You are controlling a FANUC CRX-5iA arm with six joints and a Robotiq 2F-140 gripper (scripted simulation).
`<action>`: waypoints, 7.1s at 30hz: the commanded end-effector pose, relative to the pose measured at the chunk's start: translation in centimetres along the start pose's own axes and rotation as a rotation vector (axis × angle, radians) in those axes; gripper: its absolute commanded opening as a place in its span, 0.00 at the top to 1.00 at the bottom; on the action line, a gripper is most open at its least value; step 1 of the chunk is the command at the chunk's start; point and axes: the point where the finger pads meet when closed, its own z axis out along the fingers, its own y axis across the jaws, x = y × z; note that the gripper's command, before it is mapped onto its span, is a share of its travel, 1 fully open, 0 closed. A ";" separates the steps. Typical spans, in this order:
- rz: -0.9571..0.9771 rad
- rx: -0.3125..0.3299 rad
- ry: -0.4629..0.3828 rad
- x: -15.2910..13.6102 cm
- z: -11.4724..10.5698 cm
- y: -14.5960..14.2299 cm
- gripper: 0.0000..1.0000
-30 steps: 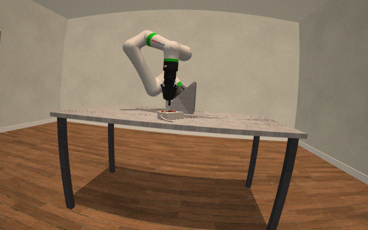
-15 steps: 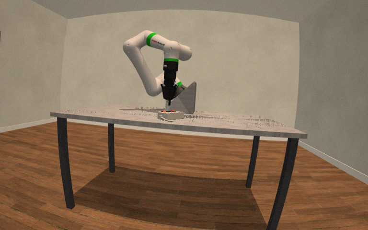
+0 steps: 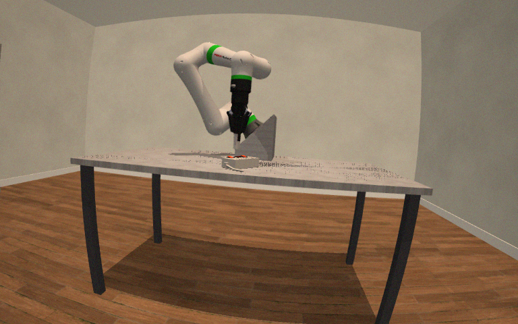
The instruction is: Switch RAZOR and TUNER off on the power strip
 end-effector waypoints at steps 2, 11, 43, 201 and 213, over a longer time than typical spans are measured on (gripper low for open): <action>0.000 0.000 0.000 0.0 -0.5 0.0 1.00; 0.000 0.000 0.000 0.0 -0.6 0.0 1.00; 0.000 0.000 0.000 -4.6 -2.0 0.0 1.00; 0.000 0.000 0.000 -4.6 3.3 0.0 1.00; 0.000 0.000 0.000 -4.6 3.4 0.0 1.00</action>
